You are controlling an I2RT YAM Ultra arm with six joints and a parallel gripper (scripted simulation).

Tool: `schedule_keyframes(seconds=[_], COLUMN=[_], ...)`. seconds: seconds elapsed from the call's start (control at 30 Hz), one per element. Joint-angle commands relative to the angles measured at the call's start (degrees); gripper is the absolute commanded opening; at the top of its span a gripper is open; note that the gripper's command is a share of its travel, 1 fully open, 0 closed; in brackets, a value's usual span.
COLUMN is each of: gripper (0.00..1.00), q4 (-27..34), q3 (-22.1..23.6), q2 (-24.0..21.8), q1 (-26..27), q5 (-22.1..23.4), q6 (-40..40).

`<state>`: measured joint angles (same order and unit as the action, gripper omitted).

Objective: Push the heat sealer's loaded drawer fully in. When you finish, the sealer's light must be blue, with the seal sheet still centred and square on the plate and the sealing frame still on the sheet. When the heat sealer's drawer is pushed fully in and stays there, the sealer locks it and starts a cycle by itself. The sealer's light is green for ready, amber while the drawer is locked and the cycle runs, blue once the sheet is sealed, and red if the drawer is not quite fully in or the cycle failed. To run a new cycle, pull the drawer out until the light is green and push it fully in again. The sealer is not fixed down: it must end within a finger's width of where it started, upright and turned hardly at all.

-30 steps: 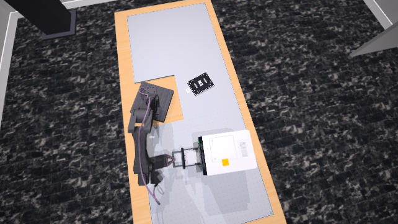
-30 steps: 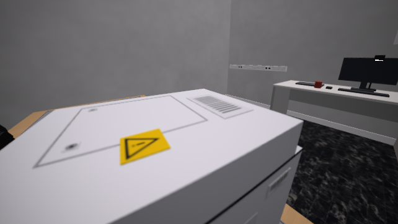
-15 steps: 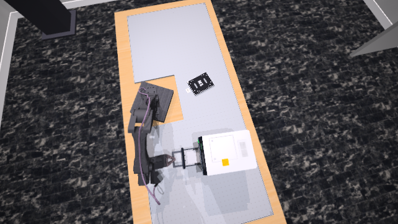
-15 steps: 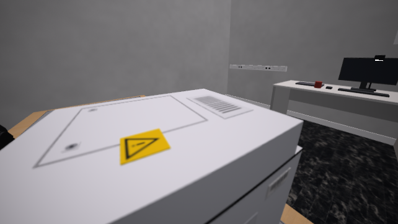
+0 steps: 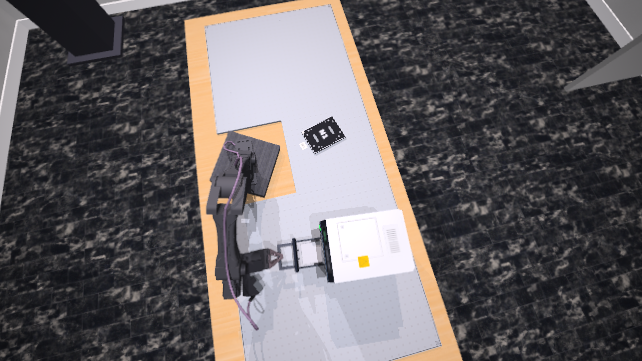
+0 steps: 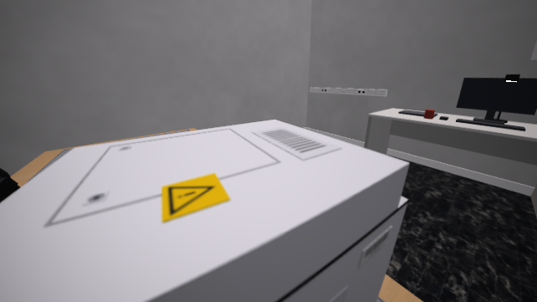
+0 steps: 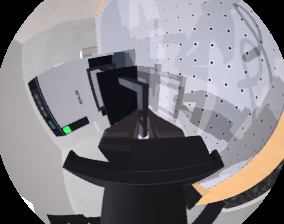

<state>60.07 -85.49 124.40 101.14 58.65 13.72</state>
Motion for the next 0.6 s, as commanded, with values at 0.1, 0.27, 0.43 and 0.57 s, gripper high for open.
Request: schedule_keyframes(seconds=[0.1,0.27,0.43,0.57], gripper=[0.0,0.0,0.0,0.0], q4=[-2.59,-4.57,-6.0,-7.6], q3=[1.65,2.5,3.08,3.7], q2=[-2.37,-3.12,-3.63,-4.19], q1=[-1.35,-2.56,-3.32,-4.28], q5=[0.2,0.66,0.49,0.61], q6=[-2.02,-4.24,-5.79,-7.59])
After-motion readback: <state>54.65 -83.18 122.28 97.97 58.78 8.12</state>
